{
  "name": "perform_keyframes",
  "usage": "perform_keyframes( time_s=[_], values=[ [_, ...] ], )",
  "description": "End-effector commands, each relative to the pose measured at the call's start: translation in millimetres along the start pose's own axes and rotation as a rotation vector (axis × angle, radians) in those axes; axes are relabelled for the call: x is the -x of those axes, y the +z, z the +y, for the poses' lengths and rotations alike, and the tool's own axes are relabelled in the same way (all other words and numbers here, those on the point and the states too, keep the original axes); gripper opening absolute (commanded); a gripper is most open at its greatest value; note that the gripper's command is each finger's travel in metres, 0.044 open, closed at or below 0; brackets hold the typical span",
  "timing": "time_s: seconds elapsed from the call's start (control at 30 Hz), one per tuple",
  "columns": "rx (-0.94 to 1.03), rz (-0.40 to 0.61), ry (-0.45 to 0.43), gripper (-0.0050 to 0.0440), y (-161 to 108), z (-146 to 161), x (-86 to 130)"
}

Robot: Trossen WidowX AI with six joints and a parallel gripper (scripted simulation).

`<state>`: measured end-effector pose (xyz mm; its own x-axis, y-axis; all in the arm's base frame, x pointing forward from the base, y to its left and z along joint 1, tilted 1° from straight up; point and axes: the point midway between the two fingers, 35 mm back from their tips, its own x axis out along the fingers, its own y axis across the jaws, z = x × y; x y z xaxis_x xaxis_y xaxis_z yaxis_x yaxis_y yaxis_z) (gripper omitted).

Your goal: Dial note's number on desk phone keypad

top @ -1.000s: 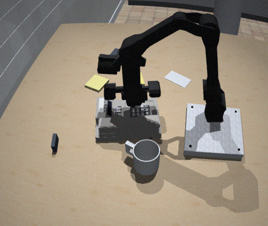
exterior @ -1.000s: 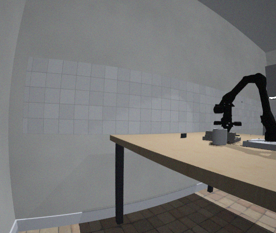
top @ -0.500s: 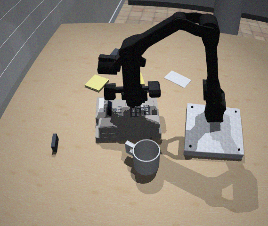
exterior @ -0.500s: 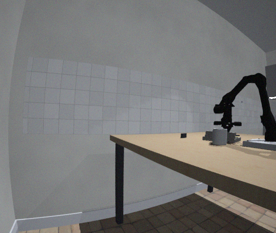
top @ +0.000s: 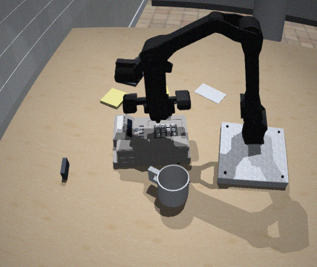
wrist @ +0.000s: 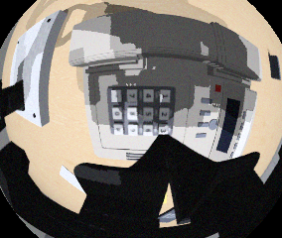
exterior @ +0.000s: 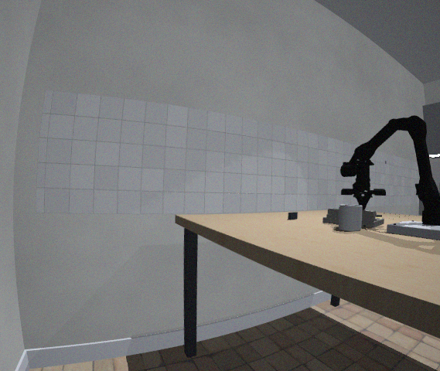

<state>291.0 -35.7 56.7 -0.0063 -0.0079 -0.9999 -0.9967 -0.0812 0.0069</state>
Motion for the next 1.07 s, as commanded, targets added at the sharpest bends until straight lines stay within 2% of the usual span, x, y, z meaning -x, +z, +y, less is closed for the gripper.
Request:
perform_keyframes(
  time_s=[0.0,0.2,0.23,0.33,0.4,1.03],
  values=[
    [-0.002,0.001,-0.01,-0.005,0,-2,8],
    [-0.002,0.001,-0.008,-0.005,1,-1,11],
    [-0.002,0.001,-0.007,-0.005,3,1,21],
    [-0.002,0.007,-0.044,-0.005,13,8,77],
    [-0.002,0.003,-0.024,-0.005,17,18,90],
    [-0.002,0.001,-0.01,-0.005,18,22,93]
  ],
)
